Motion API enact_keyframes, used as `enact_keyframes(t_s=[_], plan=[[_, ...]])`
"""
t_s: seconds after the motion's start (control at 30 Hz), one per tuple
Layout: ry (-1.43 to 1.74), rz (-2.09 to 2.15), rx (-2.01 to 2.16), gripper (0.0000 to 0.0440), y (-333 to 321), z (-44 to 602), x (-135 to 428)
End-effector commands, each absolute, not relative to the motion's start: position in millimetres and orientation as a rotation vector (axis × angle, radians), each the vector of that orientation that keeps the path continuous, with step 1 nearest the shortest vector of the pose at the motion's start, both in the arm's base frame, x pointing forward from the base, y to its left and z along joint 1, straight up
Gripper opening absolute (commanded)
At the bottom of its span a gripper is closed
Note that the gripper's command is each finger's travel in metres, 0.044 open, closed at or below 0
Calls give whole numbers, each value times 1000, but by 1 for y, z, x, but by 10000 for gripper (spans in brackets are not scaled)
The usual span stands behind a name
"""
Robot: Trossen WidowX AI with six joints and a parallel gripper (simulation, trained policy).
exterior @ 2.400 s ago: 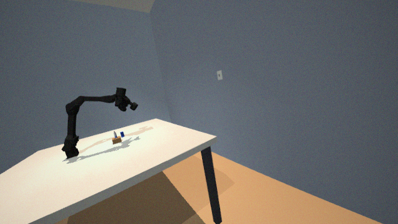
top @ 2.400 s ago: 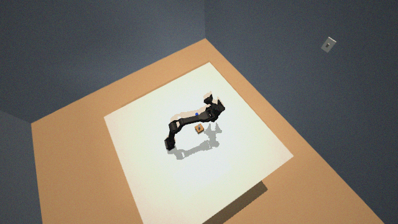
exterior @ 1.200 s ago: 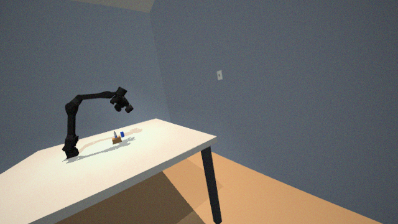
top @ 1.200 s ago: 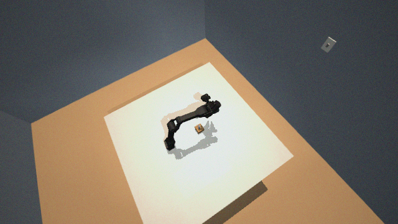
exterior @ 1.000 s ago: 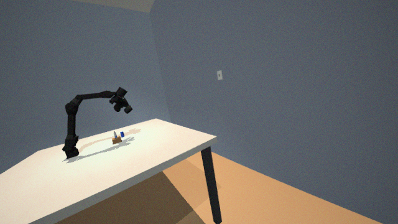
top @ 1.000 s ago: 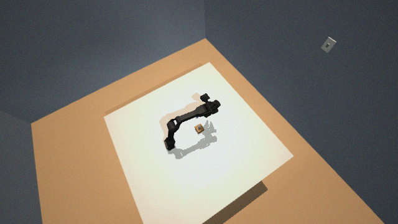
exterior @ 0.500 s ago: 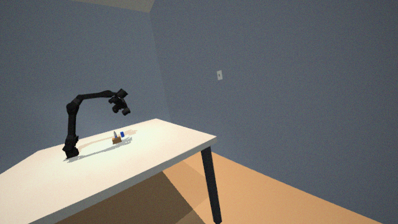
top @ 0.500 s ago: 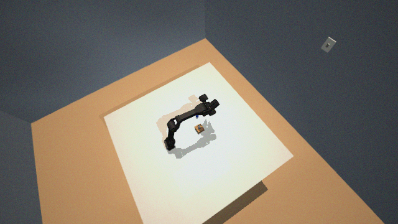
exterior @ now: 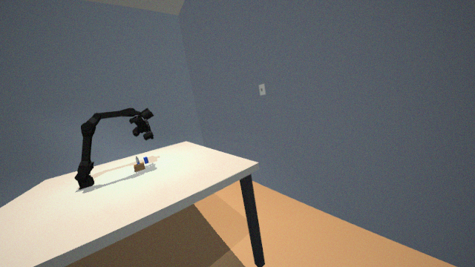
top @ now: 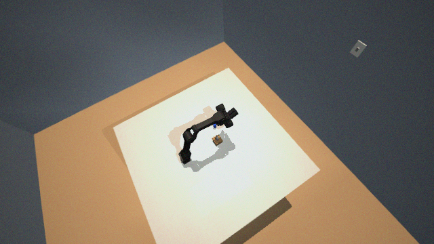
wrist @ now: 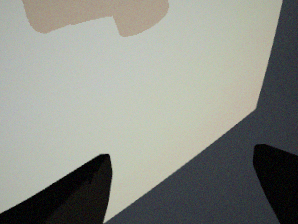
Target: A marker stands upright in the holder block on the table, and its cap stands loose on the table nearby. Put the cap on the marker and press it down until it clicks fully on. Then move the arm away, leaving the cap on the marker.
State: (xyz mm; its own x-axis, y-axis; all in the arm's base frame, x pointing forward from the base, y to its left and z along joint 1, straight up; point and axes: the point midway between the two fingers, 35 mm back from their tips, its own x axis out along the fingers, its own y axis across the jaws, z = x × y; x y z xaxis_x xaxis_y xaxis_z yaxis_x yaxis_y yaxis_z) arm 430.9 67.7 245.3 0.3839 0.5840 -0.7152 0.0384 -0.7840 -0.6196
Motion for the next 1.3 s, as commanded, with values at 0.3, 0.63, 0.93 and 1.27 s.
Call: enact_keyframes(t_s=[0.3, 0.63, 0.93, 1.27], plan=[[-445, 1570, -2105, 313, 69, 223, 419], [-379, 1692, -2078, 313, 70, 207, 410], [-324, 1792, -2057, 314, 71, 194, 403], [-268, 1892, -2041, 315, 73, 181, 398]])
